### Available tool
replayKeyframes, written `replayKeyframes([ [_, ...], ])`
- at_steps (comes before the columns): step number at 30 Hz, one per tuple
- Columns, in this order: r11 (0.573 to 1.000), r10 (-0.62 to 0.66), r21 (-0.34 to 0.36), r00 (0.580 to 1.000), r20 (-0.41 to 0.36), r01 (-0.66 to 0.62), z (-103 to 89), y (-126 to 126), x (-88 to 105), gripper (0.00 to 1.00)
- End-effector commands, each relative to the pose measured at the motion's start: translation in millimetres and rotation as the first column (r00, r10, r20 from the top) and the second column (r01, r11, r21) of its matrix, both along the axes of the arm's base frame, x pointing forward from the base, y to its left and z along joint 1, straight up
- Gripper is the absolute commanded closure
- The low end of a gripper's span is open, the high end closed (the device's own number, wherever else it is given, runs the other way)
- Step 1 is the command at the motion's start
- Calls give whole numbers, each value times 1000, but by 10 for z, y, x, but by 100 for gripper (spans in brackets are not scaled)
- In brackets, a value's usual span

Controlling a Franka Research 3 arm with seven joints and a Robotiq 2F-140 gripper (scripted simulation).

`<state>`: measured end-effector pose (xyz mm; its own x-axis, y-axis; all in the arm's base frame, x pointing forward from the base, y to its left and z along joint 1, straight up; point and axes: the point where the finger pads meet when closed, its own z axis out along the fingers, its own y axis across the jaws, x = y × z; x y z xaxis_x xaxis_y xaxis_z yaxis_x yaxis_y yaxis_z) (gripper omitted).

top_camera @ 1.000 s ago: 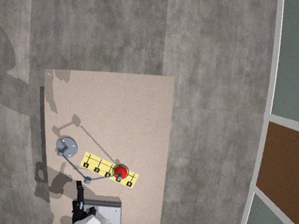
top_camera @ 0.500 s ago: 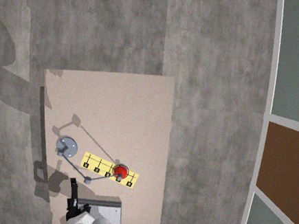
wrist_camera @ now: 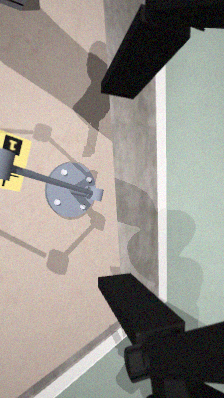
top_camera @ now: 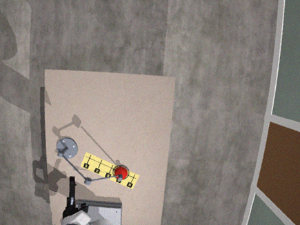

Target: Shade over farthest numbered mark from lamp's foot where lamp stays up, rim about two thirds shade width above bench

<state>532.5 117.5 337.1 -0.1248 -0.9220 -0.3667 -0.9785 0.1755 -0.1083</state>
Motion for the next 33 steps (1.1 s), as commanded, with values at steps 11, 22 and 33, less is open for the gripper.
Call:
replayKeyframes([
  [11, 984, -110, -154, 990, -92, 95, -15, -6, -34, 0],
  [22, 955, -125, -282, 986, -110, 90, 9, 30, -4, 0],
  [33, 938, -167, -328, 977, -135, 115, 2, 20, -12, 0],
])
